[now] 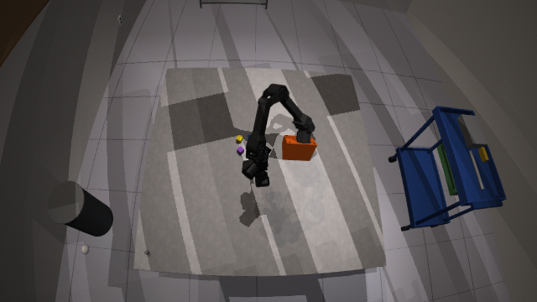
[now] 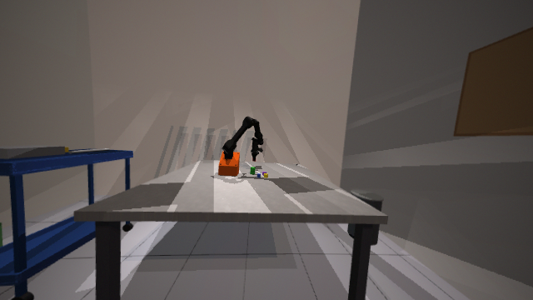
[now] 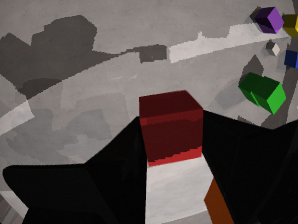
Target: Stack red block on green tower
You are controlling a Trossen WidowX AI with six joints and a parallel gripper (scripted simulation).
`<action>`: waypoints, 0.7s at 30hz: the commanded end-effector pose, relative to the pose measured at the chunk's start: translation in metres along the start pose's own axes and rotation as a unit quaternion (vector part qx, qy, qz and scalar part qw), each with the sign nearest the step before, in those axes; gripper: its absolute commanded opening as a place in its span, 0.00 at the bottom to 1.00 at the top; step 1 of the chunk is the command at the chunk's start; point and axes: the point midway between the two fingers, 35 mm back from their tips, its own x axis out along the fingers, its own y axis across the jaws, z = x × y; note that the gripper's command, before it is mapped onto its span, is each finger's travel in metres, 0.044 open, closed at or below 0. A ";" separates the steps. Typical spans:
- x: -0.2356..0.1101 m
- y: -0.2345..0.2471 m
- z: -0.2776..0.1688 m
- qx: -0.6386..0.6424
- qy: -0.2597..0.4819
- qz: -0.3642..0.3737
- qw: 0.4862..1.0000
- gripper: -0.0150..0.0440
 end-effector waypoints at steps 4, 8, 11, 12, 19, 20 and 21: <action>-0.027 0.001 0.003 0.005 -0.006 0.008 1.000 0.25; -0.027 0.001 0.003 0.005 -0.006 0.008 1.000 0.25; -0.027 0.001 0.003 0.005 -0.006 0.008 1.000 0.25; -0.027 0.001 0.003 0.005 -0.006 0.008 1.000 0.25; -0.028 -0.007 0.002 0.005 -0.006 0.009 1.000 0.25; -0.029 -0.012 0.002 0.005 -0.006 0.009 1.000 0.25; -0.029 -0.017 0.003 0.005 -0.006 0.010 1.000 0.25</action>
